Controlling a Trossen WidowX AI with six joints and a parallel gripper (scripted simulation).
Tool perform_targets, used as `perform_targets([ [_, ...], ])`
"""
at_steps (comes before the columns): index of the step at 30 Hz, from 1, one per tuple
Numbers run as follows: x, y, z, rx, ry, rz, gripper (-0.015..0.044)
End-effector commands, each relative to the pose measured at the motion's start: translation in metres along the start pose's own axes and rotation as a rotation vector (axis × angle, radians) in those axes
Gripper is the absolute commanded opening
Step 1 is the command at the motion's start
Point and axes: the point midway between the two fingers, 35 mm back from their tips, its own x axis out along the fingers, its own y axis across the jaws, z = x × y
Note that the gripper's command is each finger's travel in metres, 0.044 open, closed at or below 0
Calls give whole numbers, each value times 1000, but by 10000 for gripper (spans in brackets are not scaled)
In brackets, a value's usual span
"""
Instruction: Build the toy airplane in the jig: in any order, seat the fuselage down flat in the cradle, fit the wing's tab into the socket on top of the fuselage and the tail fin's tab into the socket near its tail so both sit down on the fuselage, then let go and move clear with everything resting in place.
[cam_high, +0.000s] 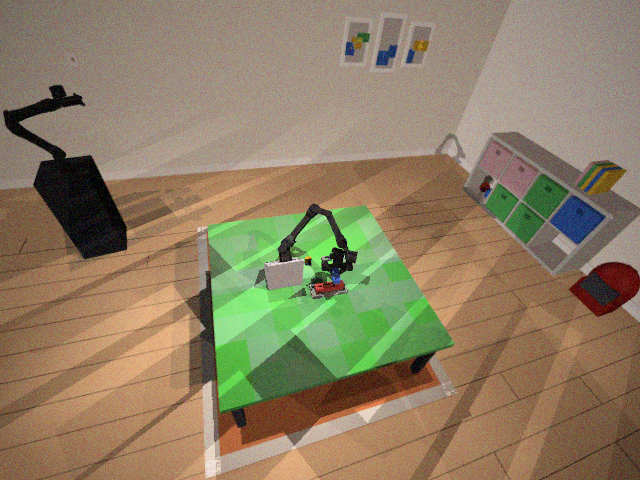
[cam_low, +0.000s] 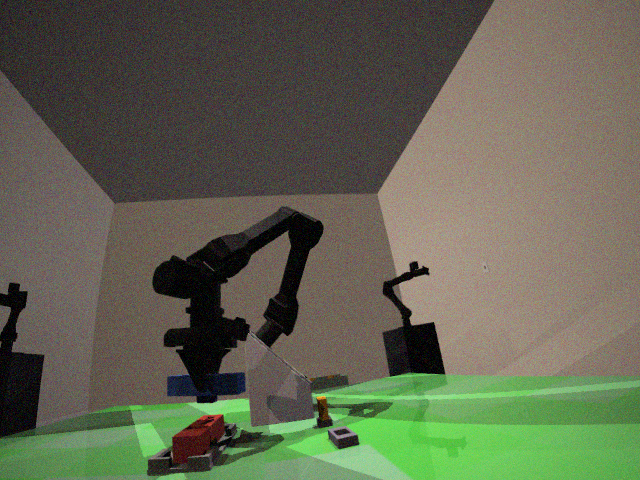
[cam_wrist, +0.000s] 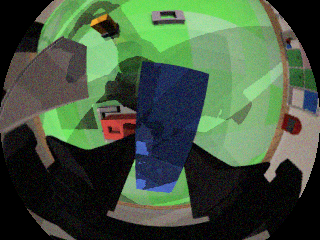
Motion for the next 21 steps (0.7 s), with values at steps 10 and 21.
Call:
perform_targets([
  [10,7,7,-24,-177,-14,-3,105],
  [21,7,7,-24,-177,-14,-3,195],
])
